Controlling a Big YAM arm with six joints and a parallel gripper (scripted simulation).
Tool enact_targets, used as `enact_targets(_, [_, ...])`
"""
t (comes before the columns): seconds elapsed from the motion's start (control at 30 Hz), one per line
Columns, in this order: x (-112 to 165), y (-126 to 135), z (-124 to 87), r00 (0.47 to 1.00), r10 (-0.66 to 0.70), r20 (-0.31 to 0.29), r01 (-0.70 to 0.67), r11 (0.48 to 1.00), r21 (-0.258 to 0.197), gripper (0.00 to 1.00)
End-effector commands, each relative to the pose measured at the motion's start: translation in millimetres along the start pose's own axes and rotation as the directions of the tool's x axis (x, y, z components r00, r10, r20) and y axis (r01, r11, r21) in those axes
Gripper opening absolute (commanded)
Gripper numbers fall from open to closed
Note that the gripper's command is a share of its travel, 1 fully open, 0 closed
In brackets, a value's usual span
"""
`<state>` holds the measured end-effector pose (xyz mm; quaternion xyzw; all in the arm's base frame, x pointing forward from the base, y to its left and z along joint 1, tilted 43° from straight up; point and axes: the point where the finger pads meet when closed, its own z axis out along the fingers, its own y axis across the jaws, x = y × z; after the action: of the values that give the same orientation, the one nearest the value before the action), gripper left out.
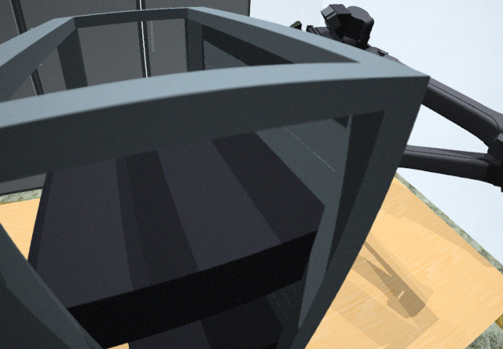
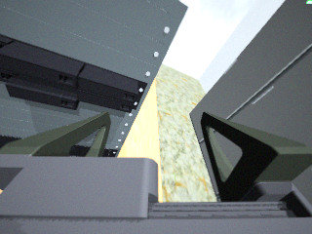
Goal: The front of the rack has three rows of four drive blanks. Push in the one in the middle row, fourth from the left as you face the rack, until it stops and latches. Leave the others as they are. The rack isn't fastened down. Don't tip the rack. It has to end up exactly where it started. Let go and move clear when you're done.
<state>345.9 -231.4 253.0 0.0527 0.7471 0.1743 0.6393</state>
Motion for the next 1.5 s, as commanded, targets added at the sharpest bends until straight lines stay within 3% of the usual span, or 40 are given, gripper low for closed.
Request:
enact_targets(0.0, [-3,11,-13,0.987,-0.156,0.040,0.156,0.988,0.009,1.00])
enact_targets(0.33, [4,35,-28,0.931,-0.355,0.083,0.355,0.935,0.016,1.00])
enact_targets(0.83, [23,79,-52,0.730,-0.669,0.139,0.668,0.742,0.058,1.00])
enact_targets(0.9, [23,79,-52,0.730,-0.669,0.139,0.668,0.742,0.058,1.00])
enact_targets(1.37, [41,107,-66,0.541,-0.826,0.157,0.824,0.558,0.098,1.00])
enact_targets(1.47, [42,109,-66,0.529,-0.834,0.158,0.831,0.547,0.101,1.00])
